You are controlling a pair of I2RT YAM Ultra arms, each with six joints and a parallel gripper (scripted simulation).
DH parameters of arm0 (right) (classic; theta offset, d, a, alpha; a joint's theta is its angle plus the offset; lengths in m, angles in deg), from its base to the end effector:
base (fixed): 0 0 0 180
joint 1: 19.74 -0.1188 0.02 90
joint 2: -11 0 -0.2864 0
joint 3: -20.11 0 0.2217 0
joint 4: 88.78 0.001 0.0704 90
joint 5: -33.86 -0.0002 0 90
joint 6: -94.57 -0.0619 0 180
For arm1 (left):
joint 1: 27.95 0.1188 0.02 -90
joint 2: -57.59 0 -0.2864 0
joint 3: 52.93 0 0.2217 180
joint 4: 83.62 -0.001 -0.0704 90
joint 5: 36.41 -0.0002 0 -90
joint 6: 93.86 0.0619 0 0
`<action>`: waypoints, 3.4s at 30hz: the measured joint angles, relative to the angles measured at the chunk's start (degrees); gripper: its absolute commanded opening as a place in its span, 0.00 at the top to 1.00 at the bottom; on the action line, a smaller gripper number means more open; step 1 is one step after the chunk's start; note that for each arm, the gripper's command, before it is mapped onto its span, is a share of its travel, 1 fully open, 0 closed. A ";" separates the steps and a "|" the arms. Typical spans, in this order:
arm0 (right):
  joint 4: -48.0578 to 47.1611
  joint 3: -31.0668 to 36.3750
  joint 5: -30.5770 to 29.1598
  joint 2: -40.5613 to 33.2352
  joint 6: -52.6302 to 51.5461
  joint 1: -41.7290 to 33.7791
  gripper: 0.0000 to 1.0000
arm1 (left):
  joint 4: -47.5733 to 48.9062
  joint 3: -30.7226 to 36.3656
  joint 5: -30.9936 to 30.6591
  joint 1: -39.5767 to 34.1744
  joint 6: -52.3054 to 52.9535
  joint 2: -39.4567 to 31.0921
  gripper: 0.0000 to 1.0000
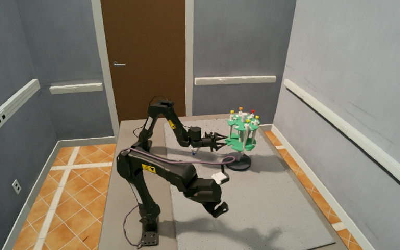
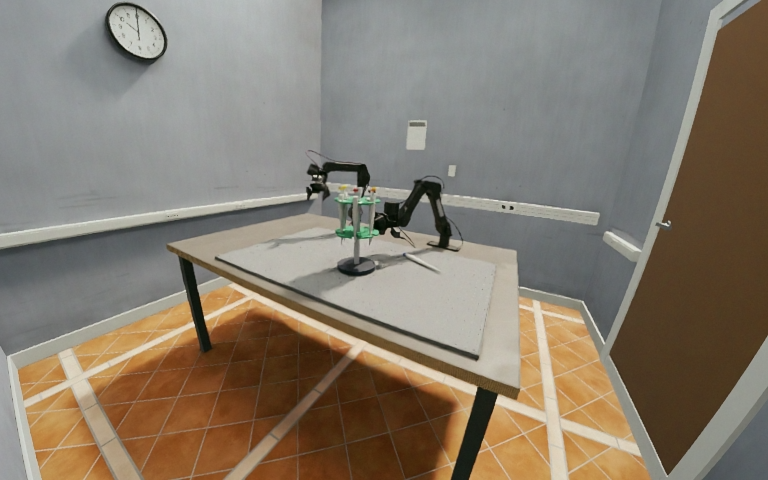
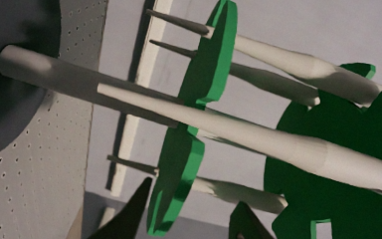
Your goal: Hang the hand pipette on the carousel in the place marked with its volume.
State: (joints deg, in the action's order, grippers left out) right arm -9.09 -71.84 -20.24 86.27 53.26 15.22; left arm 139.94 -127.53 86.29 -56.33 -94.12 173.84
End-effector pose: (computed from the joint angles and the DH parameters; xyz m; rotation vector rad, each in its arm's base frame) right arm 0.1968 -0.0921 0.3519 -0.4679 2.3396 0.1936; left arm 0.3989 -0.1763 0.2322 -1.2383 1.1223 -1.1826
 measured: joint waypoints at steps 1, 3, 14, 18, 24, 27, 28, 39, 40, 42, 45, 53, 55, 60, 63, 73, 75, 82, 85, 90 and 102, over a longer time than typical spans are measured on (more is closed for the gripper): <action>0.00 0.00 0.00 0.00 0.00 0.00 0.00 | -0.13 -0.33 -0.13 0.13 0.00 0.20 0.51; 0.00 0.00 0.00 0.00 0.00 0.00 0.00 | -0.31 -0.63 -0.26 0.24 0.00 0.39 0.51; 0.00 0.00 0.00 0.00 0.00 0.00 0.00 | -0.70 -0.72 -0.48 0.20 0.00 0.46 0.51; 0.00 0.00 0.00 0.00 0.00 0.00 0.00 | -0.72 -0.72 -0.48 0.20 0.00 0.46 0.51; 0.00 0.00 0.00 0.00 0.00 0.00 0.00 | -0.72 -0.72 -0.48 0.20 0.00 0.46 0.51; 0.00 0.00 0.00 0.00 0.00 0.00 0.00 | -0.72 -0.72 -0.48 0.20 0.00 0.46 0.51; 0.00 0.00 0.00 0.00 0.00 0.00 0.00 | -0.72 -0.72 -0.48 0.20 0.00 0.46 0.51; 0.00 0.00 0.00 0.00 0.00 0.00 0.00 | -0.72 -0.72 -0.48 0.20 0.00 0.46 0.51; 0.00 0.00 0.00 0.00 0.00 0.00 0.00 | -0.72 -0.72 -0.48 0.20 0.00 0.46 0.51; 0.00 0.00 0.00 0.00 0.00 0.00 0.00 | -0.72 -0.72 -0.48 0.20 0.00 0.46 0.51; 0.00 0.00 0.00 0.00 0.00 0.00 0.00 | -0.72 -0.72 -0.48 0.20 0.00 0.46 0.51; 0.00 0.00 0.00 0.00 0.00 0.00 0.00 | -0.72 -0.72 -0.48 0.20 0.00 0.46 0.51; 0.00 0.00 0.00 0.00 0.00 0.00 0.00 | -0.72 -0.72 -0.48 0.20 0.00 0.46 0.51; 0.00 0.00 0.00 0.00 0.00 0.00 0.00 | -0.72 -0.72 -0.48 0.20 0.00 0.46 1.00; 0.00 0.00 0.00 0.00 0.00 0.00 0.00 | -1.49 -0.66 -0.44 0.17 0.07 0.83 1.00; 0.00 0.00 0.00 0.00 0.00 0.00 0.00 | -1.57 -0.70 -0.24 0.07 0.07 0.83 1.00; 0.00 0.00 0.00 0.00 0.00 0.00 0.00 | -1.57 -0.70 -0.24 0.07 0.07 0.83 1.00; 0.00 0.00 0.00 0.00 0.00 0.00 0.00 | -1.57 -0.70 -0.24 0.07 0.07 0.83 1.00; 0.00 0.00 0.00 0.00 0.00 0.00 0.00 | -1.44 -0.52 -0.57 0.13 0.09 0.76 1.00; 0.00 0.00 0.00 0.00 0.00 0.00 0.00 | -0.66 1.46 -5.49 2.08 0.11 -0.44 1.00; 0.00 0.00 0.00 0.00 0.00 0.00 0.00 | 0.52 4.94 -21.68 8.59 0.11 -2.71 1.00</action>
State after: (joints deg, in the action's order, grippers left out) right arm -9.09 -71.84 -20.24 86.27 53.26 15.22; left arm 140.46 -122.59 64.61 -47.74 -94.01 171.12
